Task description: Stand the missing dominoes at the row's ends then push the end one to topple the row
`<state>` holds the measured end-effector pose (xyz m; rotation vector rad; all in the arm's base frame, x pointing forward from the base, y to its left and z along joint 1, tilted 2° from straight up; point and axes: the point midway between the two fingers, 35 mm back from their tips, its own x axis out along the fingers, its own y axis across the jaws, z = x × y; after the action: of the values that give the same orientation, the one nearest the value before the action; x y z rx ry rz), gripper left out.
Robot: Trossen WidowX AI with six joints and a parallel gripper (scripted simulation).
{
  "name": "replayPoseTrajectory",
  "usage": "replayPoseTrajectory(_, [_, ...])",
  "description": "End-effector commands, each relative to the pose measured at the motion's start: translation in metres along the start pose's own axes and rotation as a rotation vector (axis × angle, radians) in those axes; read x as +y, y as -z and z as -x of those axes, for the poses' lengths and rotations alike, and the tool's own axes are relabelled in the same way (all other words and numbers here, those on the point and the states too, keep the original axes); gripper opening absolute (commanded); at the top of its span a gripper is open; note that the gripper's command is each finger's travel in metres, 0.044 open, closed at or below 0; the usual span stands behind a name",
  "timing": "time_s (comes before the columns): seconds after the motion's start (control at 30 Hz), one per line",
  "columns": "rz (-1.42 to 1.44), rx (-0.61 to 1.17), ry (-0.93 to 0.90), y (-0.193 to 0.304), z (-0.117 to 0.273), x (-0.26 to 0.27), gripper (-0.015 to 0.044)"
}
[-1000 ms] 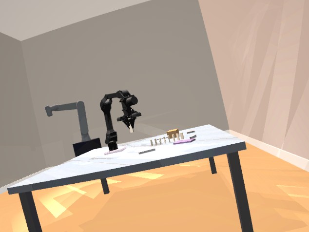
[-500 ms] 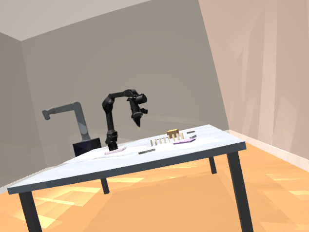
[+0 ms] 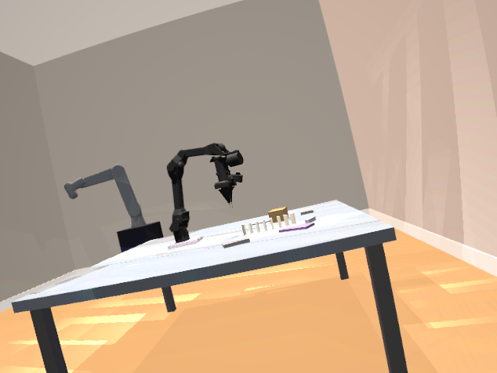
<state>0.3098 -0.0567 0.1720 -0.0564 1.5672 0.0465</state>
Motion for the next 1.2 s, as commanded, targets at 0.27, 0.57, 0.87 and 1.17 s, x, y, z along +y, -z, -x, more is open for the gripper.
replayPoseTrajectory(0.27, [-0.006,0.006,-0.006,-0.006,-0.049,0.0,0.0107])
replayPoseTrajectory(0.57, [-0.006,0.006,-0.006,-0.005,-0.089,0.0,0.0107])
replayPoseTrajectory(0.87, [-0.006,0.007,-0.006,0.002,-0.127,0.002,0.0107])
replayPoseTrajectory(1.17, [-0.006,0.007,-0.006,0.002,-0.13,0.002,0.0107])
